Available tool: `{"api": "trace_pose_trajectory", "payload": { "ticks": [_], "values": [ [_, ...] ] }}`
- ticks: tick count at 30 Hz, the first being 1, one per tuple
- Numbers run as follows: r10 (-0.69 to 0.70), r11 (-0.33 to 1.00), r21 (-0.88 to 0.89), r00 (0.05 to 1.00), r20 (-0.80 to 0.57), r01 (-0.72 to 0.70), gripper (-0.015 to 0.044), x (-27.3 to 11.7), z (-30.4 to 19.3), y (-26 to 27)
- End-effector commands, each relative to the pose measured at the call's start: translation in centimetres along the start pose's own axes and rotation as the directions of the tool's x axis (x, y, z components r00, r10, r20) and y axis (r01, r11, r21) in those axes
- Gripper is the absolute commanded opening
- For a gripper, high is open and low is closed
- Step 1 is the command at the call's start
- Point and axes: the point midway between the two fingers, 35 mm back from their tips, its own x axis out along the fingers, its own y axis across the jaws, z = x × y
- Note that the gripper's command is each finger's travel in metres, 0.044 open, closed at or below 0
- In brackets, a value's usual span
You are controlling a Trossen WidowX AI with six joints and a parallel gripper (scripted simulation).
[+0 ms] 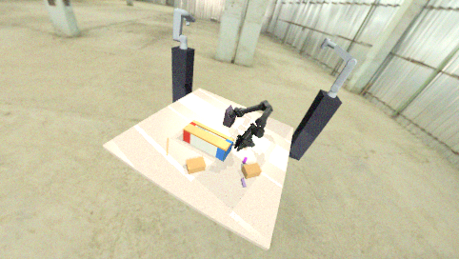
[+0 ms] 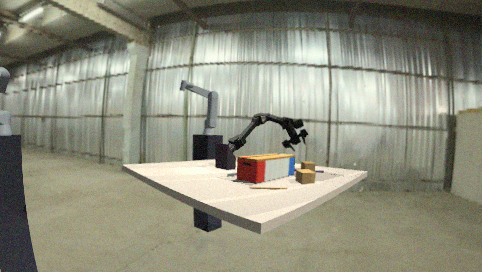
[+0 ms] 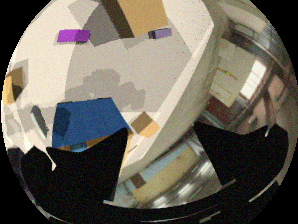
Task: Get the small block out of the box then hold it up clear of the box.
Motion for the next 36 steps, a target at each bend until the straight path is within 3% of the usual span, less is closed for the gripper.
{"api": "trace_pose_trajectory", "payload": {
  "ticks": [1, 10, 14, 18, 22, 26, 36],
  "values": [
    [0.071, 0.997, -0.018, 0.997, -0.038, -0.071, 0.04, 0.8, -3.4, 0.5],
    [0.389, 0.921, 0.055, 0.92, -0.047, -0.387, 0.04, 3.3, -14.0, 6.8],
    [0.5, 0.862, 0.091, 0.866, 0.017, -0.499, 0.04, 3.4, -17.9, 10.0],
    [0.606, 0.766, 0.133, 0.776, 0.173, -0.628, 0.04, 2.4, -22.6, 15.1],
    [0.6, 0.718, 0.132, 0.703, 0.381, -0.684, 0.04, 1.1, -25.3, 19.0],
    [0.496, 0.73, 0.137, 0.657, 0.568, -0.669, 0.04, -0.1, -27.1, 21.6],
    [0.47, 0.737, 0.142, 0.651, 0.597, -0.661, 0.04, -0.2, -27.3, 22.0]
  ]
}}
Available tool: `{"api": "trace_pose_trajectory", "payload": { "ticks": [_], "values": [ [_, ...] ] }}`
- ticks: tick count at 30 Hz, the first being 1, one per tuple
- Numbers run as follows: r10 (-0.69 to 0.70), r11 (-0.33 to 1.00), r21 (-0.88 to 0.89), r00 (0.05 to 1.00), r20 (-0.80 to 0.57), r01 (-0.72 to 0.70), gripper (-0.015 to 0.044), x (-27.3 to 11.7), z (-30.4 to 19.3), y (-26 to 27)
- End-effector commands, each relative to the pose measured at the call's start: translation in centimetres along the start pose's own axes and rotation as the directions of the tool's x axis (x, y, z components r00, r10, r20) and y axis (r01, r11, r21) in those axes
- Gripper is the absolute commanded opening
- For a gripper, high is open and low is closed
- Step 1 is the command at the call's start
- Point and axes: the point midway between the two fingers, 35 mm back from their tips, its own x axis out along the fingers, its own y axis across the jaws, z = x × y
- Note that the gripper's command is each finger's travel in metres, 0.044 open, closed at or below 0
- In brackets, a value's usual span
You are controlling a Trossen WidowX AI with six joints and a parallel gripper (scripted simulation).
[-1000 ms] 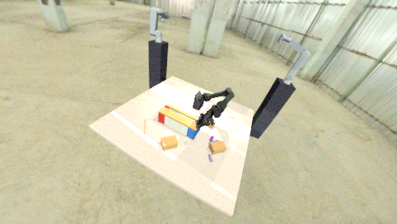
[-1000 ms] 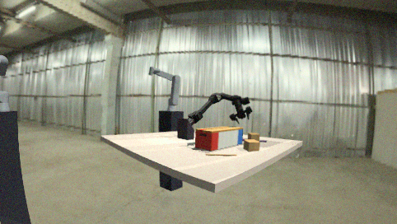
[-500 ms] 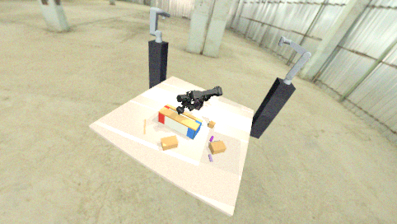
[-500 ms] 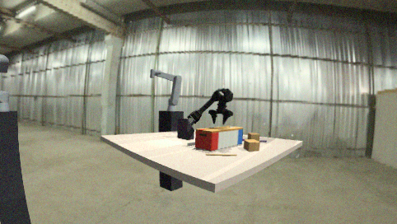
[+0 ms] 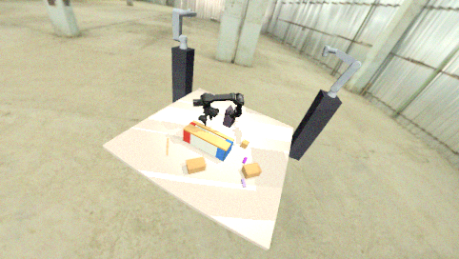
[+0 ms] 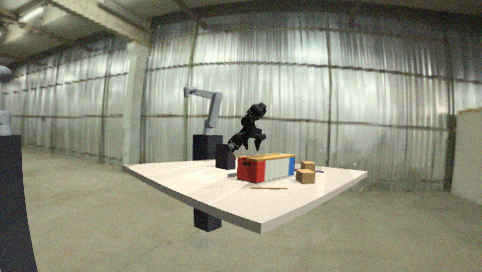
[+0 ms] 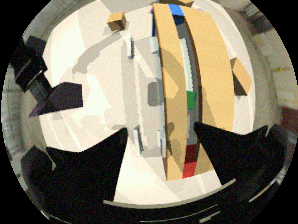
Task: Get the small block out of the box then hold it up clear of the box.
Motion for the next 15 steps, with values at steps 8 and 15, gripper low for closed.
{"api": "trace_pose_trajectory", "payload": {
  "ticks": [8, 15],
  "values": [
    [-0.013, 1.0, -0.011, 1.0, 0.007, 0.014, 0.04, 0.7, -0.3, -0.4],
    [-0.014, 1.0, -0.011, 1.0, 0.007, 0.014, 0.04, 1.8, -0.6, -0.6]
  ]
}}
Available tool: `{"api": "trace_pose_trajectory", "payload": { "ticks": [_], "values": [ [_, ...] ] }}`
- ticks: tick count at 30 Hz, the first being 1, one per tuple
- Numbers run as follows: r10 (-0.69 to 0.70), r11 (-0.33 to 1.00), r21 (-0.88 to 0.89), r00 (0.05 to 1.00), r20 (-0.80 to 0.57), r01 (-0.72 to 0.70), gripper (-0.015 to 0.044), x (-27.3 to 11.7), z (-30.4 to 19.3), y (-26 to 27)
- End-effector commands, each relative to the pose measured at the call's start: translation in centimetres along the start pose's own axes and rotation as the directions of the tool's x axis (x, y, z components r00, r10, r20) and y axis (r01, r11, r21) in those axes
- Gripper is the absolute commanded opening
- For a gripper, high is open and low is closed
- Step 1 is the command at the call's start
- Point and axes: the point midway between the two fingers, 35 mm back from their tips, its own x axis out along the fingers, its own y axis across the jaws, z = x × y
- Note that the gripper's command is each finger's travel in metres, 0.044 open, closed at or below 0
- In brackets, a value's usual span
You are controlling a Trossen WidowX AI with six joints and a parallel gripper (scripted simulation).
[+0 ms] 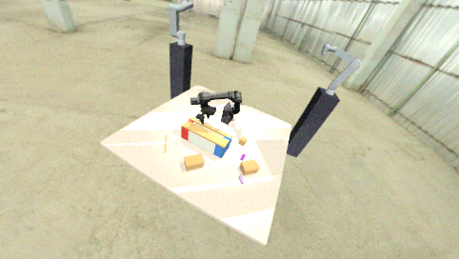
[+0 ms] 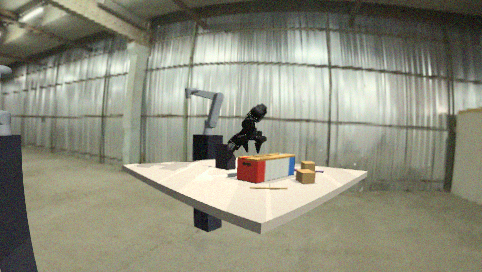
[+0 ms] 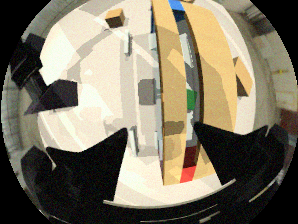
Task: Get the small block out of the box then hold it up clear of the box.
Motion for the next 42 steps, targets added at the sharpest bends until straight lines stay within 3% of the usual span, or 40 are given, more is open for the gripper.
{"api": "trace_pose_trajectory", "payload": {
  "ticks": [1, 32, 42],
  "values": [
    [-0.005, 1.0, 0.008, 1.0, 0.007, 0.004, 0.04, 0.7, -0.1, 0.0],
    [-0.005, 1.0, 0.007, 1.0, 0.011, 0.005, 0.04, 5.7, -1.1, -0.1],
    [0.002, 1.0, -0.001, 1.0, 0.005, -0.002, 0.04, 5.7, 0.0, -0.3]
  ]
}}
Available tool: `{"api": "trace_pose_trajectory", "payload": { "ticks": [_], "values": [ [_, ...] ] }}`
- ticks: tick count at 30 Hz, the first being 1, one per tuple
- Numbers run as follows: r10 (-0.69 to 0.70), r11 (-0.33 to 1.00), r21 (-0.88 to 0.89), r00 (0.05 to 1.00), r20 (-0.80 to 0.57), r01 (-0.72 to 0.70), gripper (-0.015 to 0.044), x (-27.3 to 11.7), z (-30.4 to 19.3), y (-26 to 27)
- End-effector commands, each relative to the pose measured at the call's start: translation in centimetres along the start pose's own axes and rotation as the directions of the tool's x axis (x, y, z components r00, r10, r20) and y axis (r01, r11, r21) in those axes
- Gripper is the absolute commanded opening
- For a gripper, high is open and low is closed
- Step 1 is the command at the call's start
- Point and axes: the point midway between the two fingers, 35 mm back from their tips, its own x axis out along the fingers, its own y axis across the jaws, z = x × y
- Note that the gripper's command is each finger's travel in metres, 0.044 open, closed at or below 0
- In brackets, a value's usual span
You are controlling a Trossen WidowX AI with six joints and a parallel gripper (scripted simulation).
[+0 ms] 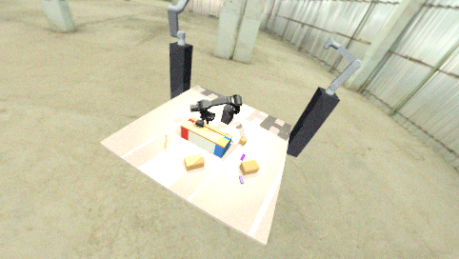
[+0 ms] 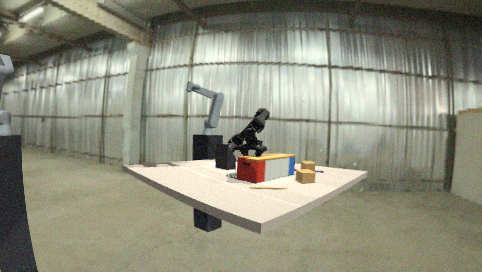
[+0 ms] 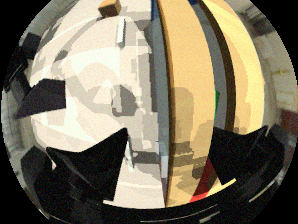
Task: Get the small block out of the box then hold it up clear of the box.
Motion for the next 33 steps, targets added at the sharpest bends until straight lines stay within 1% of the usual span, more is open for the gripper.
{"api": "trace_pose_trajectory", "payload": {
  "ticks": [1, 14, 21, 33],
  "values": [
    [-0.003, 1.0, 0.001, 1.0, 0.003, 0.003, 0.04, 0.2, 0.9, 0.0],
    [-0.003, 1.0, 0.001, 1.0, 0.004, 0.003, 0.04, 0.6, 2.8, -0.1],
    [-0.003, 1.0, 0.001, 1.0, 0.004, 0.003, 0.04, 0.3, 1.6, 0.0],
    [-0.003, 1.0, 0.001, 1.0, 0.004, 0.003, 0.04, 0.5, 2.3, 0.0]
  ]
}}
